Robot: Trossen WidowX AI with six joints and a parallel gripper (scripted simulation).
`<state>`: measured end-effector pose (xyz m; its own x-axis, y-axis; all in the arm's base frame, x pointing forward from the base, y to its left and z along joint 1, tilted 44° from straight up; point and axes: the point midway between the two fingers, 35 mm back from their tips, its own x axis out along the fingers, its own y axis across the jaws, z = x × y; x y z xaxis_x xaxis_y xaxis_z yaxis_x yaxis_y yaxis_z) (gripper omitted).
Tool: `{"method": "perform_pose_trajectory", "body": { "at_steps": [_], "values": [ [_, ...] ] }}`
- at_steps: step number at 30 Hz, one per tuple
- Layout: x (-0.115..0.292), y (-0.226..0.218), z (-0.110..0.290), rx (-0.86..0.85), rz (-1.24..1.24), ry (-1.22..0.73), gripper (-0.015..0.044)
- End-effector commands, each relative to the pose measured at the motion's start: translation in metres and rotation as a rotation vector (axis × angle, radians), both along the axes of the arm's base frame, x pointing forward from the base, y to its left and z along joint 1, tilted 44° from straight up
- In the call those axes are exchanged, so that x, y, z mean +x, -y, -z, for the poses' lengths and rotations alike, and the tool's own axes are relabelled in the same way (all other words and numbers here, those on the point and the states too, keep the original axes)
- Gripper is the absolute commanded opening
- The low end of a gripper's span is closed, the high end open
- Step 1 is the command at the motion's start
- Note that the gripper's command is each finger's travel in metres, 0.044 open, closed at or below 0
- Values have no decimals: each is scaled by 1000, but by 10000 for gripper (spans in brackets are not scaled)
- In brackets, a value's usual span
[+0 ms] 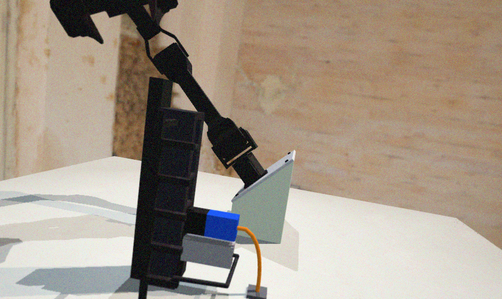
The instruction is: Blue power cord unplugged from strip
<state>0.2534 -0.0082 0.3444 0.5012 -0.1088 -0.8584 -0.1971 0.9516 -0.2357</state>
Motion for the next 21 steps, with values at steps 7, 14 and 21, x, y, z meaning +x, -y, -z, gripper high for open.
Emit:
{"method": "perform_pose_trajectory", "body": {
  "at_steps": [7,14,21],
  "values": [
    [39,-12,45,-99,-105,-113,216],
    [68,-42,100,-168,-235,-191,160],
    [81,-51,193,-398,-480,-459,160]
  ]
}}
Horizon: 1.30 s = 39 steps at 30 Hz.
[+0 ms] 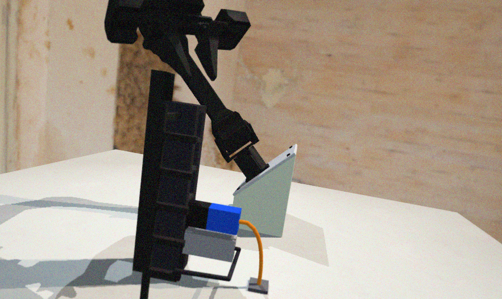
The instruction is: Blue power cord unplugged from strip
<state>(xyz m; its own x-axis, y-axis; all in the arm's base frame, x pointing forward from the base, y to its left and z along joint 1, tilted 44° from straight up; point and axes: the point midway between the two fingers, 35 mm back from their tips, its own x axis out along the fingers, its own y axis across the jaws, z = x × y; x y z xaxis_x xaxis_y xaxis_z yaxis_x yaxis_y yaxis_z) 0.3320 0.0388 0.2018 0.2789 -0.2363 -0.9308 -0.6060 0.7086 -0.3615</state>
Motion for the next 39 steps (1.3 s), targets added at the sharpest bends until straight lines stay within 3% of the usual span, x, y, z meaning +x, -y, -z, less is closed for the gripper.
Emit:
{"method": "perform_pose_trajectory", "body": {
  "at_steps": [1,5,12,39],
  "values": [
    [2,-5,69,-157,-158,-193,160],
    [-8,-3,128,-315,-325,-371,160],
    [-48,31,198,-536,-537,-716,160],
    [-52,53,179,-542,-545,-728,160]
  ]
}}
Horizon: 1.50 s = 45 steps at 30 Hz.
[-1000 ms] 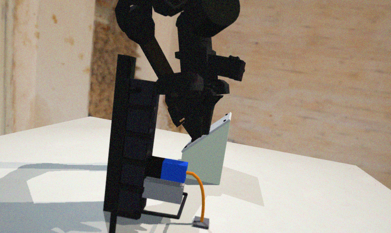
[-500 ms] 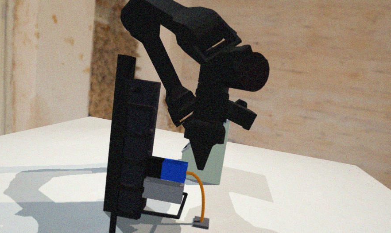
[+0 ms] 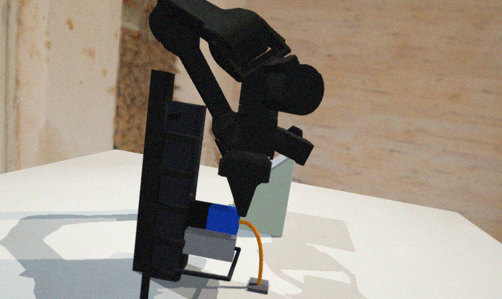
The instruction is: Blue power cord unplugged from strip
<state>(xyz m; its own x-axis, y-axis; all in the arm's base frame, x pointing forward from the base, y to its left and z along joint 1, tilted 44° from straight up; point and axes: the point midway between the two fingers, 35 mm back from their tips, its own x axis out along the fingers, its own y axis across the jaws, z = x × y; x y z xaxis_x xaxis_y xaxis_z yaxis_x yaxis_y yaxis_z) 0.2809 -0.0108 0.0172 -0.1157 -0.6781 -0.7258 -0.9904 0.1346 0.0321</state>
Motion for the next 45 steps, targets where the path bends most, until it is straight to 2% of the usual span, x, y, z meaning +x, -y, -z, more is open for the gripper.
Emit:
{"method": "perform_pose_trajectory", "body": {
  "at_steps": [1,21,25,33,45],
  "values": [
    [-1,5,-7,-4,-6,2,160],
    [-3,20,-4,-5,-6,2,160],
    [-2,18,-6,-1,1,3,55],
    [-2,18,-6,-1,1,3,2],
    [0,6,4,1,-1,3,0]
  ]
}}
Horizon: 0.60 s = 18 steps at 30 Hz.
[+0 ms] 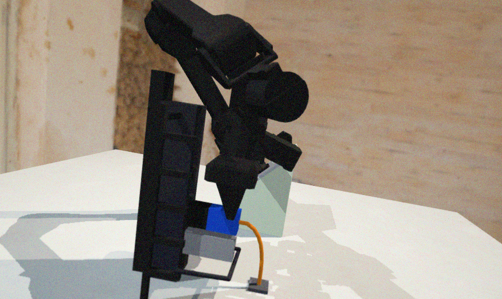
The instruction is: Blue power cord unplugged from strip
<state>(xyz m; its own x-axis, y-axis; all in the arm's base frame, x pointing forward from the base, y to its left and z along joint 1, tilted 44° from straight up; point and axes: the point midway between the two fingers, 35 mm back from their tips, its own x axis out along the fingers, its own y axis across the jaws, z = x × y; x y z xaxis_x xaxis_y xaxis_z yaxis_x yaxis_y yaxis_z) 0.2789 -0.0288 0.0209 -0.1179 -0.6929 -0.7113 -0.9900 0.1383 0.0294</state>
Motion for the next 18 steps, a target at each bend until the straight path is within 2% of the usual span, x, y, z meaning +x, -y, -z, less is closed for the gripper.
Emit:
{"method": "perform_pose_trajectory", "body": {
  "at_steps": [1,18],
  "values": [
    [3,-13,9,22,-5,3,0],
    [5,-35,26,24,-7,3,0]
  ]
}}
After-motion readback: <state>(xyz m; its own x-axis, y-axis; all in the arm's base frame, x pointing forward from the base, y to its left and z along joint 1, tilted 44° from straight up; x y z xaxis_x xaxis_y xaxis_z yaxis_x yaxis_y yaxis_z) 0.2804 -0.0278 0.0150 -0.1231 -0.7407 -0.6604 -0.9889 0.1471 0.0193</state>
